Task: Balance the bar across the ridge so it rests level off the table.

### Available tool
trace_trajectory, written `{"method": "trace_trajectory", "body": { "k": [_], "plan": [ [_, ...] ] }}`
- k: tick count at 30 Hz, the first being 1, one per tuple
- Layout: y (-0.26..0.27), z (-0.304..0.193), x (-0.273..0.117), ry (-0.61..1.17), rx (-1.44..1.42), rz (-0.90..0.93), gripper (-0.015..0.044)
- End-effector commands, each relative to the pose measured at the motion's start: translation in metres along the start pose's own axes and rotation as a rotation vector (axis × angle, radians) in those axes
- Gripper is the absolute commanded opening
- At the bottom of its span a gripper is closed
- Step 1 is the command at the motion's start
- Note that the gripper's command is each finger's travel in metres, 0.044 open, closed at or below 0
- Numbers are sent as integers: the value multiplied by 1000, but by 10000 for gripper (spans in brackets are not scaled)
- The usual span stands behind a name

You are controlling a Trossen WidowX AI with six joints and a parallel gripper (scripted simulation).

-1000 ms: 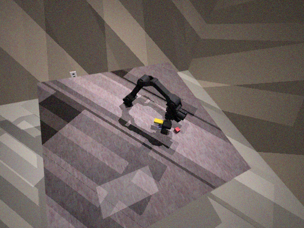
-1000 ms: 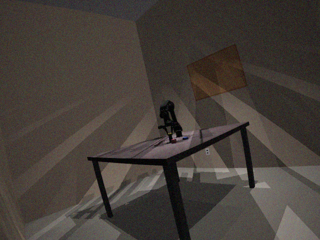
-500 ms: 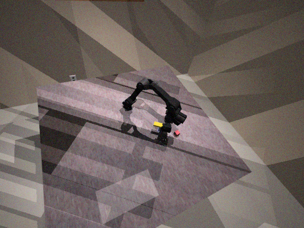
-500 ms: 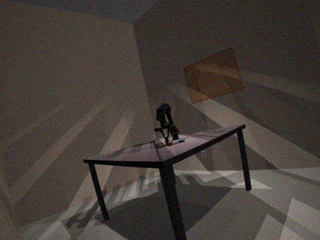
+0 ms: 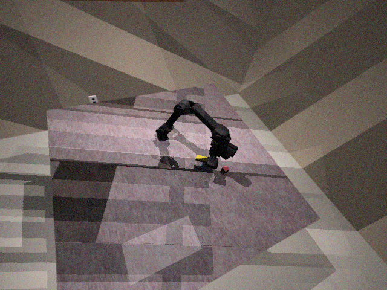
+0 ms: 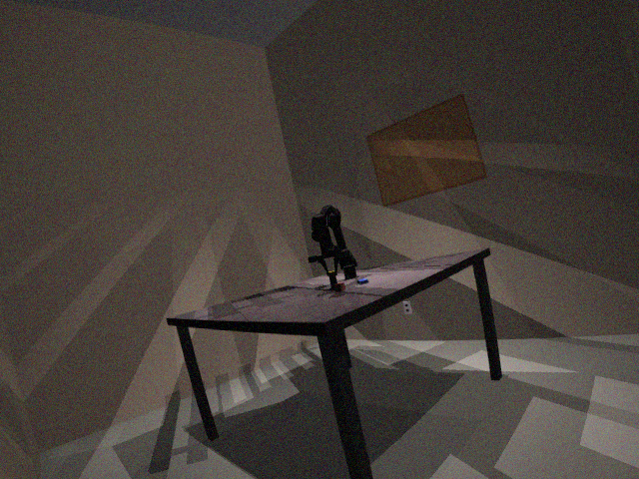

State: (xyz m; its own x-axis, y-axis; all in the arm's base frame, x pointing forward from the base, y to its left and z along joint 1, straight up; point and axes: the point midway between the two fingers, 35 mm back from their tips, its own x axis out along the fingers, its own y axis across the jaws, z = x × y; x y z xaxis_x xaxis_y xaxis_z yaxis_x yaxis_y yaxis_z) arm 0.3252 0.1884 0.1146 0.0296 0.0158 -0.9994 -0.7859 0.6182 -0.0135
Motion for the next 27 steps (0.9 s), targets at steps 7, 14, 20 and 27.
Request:
{"method": "trace_trajectory", "body": {
  "k": [7, 14, 20, 27],
  "plan": [
    [0, 0, 3, 1, 2, 2, 0],
    [0, 0, 1, 1, 2, 2, 0],
    [0, 0, 1, 1, 2, 2, 0],
    [0, 0, 0, -1, 0, 0, 0]
  ]
}}
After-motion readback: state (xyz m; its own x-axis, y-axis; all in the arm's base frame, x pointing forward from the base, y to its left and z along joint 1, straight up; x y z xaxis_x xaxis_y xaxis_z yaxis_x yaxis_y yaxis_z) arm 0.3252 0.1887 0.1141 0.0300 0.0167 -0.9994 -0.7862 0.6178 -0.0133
